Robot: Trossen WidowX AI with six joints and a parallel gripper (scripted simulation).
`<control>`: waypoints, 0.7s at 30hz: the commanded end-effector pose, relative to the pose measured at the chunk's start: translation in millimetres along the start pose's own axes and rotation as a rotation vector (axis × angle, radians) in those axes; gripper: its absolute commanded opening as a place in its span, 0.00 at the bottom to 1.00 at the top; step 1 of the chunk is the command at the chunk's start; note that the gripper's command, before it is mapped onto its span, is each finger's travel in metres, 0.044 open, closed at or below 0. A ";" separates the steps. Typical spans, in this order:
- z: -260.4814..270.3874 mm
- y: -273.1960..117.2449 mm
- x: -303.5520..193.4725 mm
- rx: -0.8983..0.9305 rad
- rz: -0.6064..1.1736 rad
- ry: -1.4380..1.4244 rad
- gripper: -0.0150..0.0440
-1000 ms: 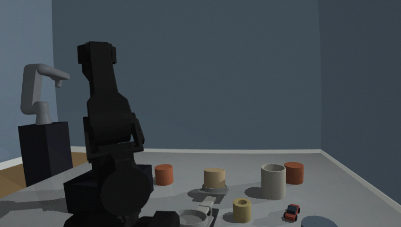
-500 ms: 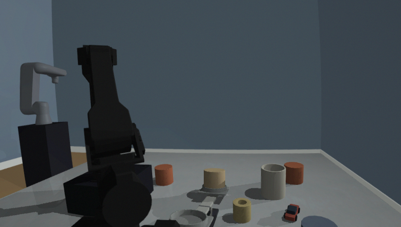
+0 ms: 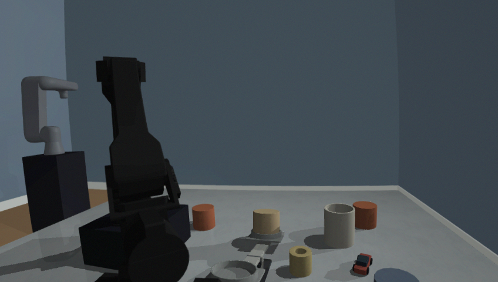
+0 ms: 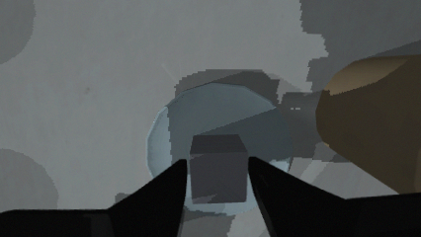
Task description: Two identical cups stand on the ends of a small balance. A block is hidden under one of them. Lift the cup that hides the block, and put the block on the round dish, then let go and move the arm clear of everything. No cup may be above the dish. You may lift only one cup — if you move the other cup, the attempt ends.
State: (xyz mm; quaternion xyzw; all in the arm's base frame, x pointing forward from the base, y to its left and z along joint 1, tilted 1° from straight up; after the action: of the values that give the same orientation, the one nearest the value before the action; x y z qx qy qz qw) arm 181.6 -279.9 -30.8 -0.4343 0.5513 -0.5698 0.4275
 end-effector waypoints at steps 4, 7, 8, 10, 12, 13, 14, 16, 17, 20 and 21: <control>0.4 -0.6 0.4 0.001 -0.002 0.000 0.88; 2.4 -3.5 1.6 0.006 -0.011 -0.016 1.00; 4.9 -7.2 3.0 0.012 -0.022 -0.035 1.00; 8.6 -16.3 5.0 0.020 -0.039 -0.065 1.00; 6.8 -24.5 4.1 0.014 -0.030 -0.052 1.00; 5.8 -28.7 3.5 0.011 -0.025 -0.046 1.00; 4.8 -32.9 3.0 0.008 -0.021 -0.039 1.00; 2.5 -41.9 1.6 0.002 -0.011 -0.025 1.00; 0.5 -49.3 0.3 -0.004 -0.003 -0.014 1.00; -1.4 -56.0 -0.9 -0.008 0.004 -0.004 1.00; -1.4 -56.0 -0.9 -0.008 0.004 -0.004 1.00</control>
State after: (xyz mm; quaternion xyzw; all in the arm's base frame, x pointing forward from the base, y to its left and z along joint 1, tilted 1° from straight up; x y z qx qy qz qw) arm 180.1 -277.4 15.4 -0.4408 0.5518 -0.5623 0.4301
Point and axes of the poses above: the point midway between the two fingers, 35 mm back from their tips, its own y axis out along the fingers, its own z axis across the jaws, x = y × z, the point moved 1 cm from there along -y, back along the fingers, and after that the axes turned 12 degrees about y, right-handed, at the moved point
